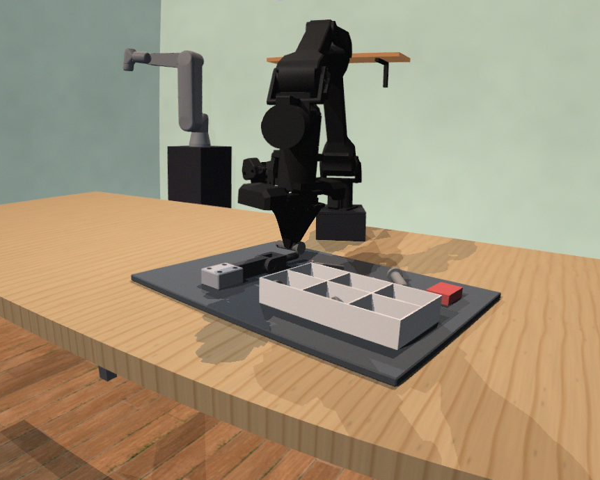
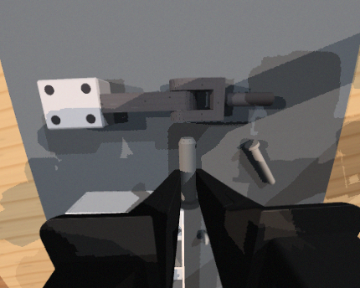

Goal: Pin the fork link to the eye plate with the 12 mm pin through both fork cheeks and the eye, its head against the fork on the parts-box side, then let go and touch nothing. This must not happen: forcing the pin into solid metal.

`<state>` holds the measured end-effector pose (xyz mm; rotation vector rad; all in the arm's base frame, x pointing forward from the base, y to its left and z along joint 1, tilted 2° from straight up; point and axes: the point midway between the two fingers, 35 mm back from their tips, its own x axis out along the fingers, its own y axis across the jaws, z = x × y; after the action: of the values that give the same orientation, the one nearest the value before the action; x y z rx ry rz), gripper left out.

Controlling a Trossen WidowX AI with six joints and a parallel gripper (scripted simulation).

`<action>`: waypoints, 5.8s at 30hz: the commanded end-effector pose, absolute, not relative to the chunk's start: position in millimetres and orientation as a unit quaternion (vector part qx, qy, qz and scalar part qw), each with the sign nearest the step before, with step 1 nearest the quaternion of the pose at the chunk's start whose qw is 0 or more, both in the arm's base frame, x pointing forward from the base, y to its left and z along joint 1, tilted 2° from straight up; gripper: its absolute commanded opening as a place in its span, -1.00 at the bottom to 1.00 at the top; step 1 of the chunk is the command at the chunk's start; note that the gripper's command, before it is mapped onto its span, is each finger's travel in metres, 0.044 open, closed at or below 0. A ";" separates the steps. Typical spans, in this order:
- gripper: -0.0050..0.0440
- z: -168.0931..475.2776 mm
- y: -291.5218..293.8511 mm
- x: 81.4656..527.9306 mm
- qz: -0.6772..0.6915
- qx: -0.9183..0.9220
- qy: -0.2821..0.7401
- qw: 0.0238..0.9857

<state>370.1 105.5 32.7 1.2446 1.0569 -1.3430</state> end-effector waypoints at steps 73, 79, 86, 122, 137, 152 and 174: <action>-0.73 -5.1 105.8 371.6 -0.561 0.506 0.429 0.495; -0.73 -5.3 105.7 371.6 -0.561 0.506 0.429 0.495; -0.73 -5.5 105.5 371.5 -0.561 0.506 0.429 0.495; -0.73 -6.2 99.3 370.6 -0.562 0.506 0.429 0.495; -0.73 -6.2 91.9 369.5 -0.562 0.506 0.429 0.495; -0.73 -6.1 84.5 368.4 -0.562 0.506 0.429 0.495; -0.73 -6.2 81.5 368.2 -0.562 0.506 0.429 0.495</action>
<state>368.2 81.5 -6.2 1.2320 1.0389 -1.3623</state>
